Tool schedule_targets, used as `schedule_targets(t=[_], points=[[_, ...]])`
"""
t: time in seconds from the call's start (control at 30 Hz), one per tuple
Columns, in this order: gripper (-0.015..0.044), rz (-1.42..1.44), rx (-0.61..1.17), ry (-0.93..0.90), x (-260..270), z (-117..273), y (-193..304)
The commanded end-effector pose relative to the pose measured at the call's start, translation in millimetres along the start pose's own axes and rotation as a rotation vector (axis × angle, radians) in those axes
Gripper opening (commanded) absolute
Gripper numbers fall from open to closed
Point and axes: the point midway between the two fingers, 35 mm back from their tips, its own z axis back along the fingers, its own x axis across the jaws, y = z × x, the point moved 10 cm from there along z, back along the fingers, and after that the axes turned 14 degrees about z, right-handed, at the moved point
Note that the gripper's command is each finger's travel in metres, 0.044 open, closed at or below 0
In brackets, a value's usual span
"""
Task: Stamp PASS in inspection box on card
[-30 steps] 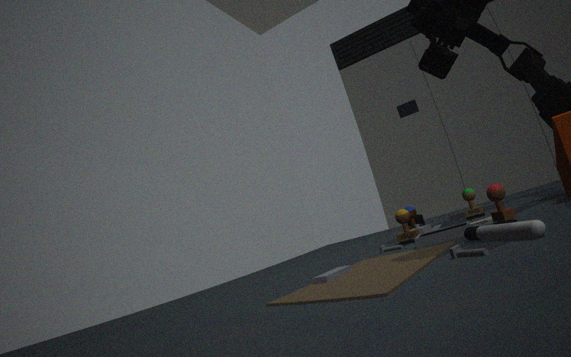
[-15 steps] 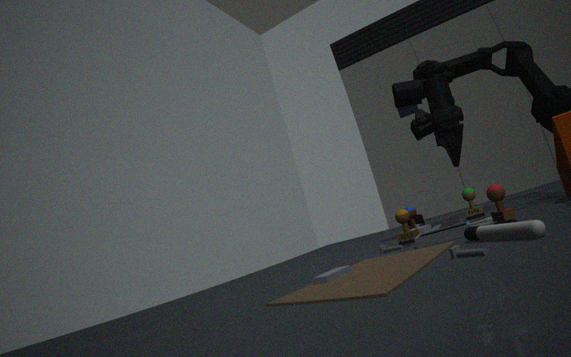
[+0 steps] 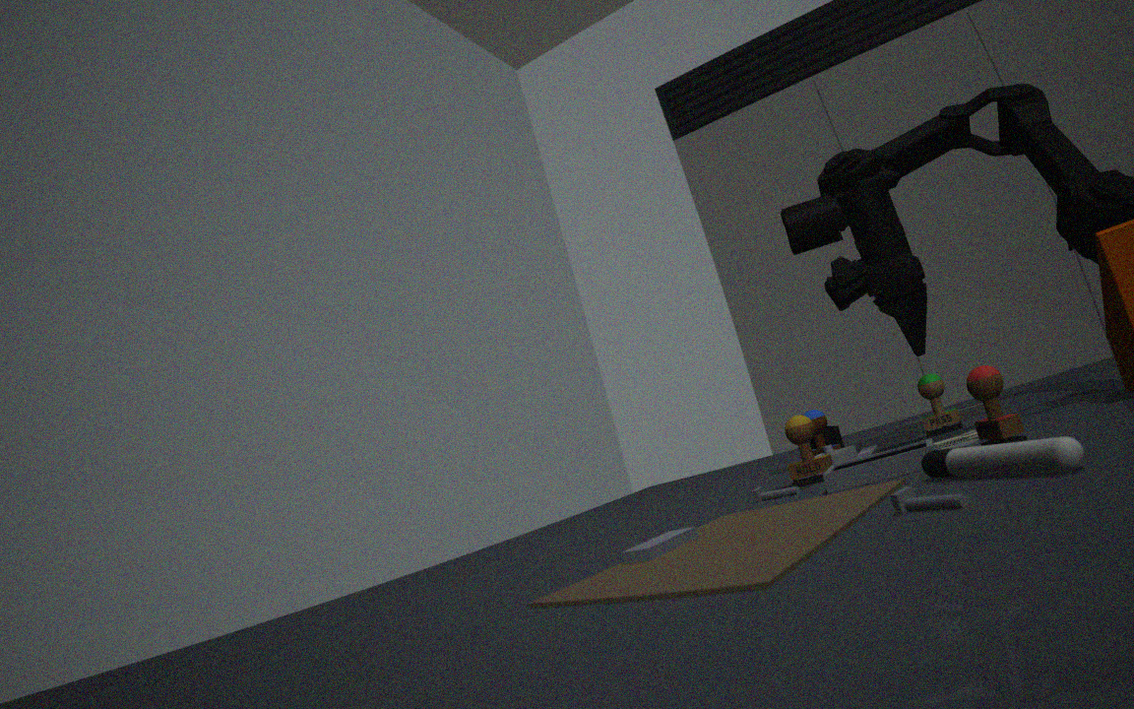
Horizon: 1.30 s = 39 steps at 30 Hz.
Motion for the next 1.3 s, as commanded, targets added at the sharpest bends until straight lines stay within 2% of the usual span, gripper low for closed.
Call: schedule_targets(t=[0.0, 1.27], points=[[0.0229, 0.007, 0.002, 0.003, 0.0, -5.7, -0.5], [0.0229, 0.006, 0.002, 0.008, -1.3, -66.6, 0.4]])
